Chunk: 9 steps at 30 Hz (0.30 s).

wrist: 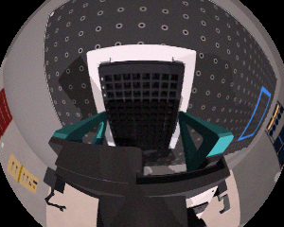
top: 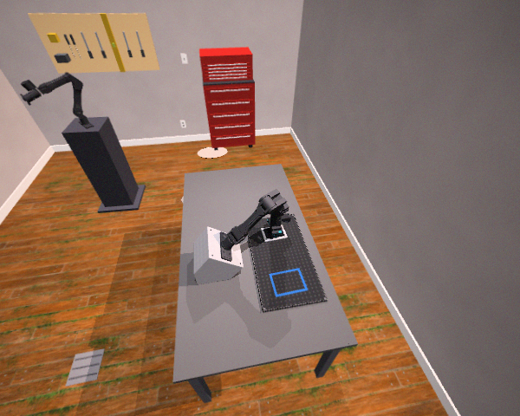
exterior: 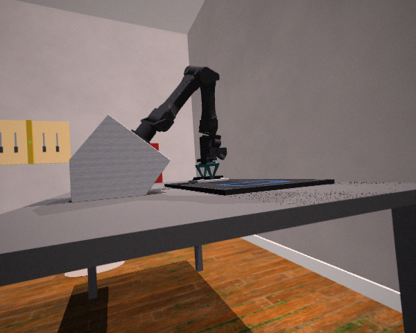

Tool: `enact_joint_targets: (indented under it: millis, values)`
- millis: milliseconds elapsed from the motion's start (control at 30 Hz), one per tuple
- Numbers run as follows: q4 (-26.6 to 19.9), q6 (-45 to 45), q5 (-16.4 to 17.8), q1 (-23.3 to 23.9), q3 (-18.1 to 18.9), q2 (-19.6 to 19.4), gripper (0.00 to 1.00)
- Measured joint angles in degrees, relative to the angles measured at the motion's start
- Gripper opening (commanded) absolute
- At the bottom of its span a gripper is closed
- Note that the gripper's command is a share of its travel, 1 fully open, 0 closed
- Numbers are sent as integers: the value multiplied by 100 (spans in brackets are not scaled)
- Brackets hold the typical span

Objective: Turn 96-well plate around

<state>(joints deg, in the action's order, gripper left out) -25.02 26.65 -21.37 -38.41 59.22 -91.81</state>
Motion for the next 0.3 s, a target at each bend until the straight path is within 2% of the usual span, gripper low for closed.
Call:
enact_joint_targets:
  millis: [300]
  values:
    - [-424, 125, -59, -144, 66, 354, 100]
